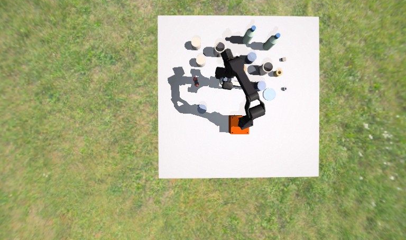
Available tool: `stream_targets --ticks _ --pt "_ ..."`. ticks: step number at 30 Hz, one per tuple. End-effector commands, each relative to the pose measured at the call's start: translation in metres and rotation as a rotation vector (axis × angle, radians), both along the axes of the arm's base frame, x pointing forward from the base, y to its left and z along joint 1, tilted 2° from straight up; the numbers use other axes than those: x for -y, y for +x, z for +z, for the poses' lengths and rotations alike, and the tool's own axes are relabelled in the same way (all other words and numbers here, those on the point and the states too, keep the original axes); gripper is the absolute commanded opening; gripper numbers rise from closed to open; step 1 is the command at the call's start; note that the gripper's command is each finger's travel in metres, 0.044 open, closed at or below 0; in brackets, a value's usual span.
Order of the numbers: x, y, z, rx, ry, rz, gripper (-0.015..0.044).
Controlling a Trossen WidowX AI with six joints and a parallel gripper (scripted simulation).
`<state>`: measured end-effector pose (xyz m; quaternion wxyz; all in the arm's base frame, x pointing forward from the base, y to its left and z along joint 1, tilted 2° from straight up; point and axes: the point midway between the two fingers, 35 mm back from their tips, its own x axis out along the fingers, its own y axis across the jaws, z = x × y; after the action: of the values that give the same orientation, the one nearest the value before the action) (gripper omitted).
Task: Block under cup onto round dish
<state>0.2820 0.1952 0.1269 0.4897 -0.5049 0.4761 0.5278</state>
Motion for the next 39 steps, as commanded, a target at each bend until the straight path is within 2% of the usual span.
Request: stream_targets --ticks 1,31,39 --pt "0.000 0.000 0.000 0.000 0.000 0.000 0.0000" --pt "0.000 0.000 0.000 0.000 0.000 0.000 0.0000" --pt "-0.027 -0.021 -0.021 0.001 0.003 0.001 0.0000"
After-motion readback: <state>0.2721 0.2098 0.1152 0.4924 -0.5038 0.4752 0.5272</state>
